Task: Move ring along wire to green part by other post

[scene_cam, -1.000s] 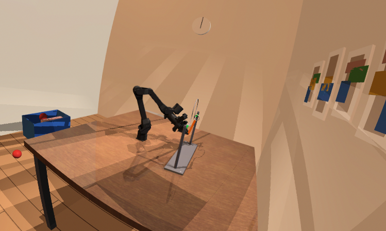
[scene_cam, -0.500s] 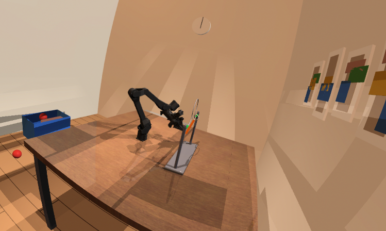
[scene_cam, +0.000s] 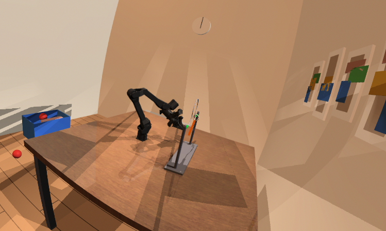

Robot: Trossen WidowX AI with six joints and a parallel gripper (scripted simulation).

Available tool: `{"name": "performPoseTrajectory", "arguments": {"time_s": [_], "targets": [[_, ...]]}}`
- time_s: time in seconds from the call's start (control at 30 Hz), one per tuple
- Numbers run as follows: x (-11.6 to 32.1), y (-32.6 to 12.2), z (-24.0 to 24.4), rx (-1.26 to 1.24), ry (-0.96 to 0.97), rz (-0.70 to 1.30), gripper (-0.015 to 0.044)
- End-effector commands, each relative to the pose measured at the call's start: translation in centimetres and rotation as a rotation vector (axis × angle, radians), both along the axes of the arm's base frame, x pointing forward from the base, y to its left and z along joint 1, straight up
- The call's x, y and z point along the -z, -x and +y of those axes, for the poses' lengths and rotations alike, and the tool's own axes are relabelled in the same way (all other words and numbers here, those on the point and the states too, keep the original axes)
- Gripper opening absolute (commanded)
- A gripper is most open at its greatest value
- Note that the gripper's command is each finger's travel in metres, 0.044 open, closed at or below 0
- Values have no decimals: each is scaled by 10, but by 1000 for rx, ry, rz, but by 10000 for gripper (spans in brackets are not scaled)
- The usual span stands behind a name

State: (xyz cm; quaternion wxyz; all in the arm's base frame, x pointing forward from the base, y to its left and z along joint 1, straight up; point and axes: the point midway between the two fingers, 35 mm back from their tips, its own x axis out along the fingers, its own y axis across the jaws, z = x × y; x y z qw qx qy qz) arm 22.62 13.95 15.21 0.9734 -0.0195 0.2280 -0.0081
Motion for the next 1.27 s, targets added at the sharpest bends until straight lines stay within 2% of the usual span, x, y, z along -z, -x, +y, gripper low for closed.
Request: {"name": "performPoseTrajectory", "arguments": {"time_s": [0.0,0.1,0.33,0.47,1.23], "targets": [[-1,0,0,4,-2,-3,160],[-1,0,0,4,-2,-3,160],[-21,40,-1,-3,1,-6,344],[-22,41,-1,-4,1,-8,440],[-22,41,-1,-4,1,-8,440]]}}
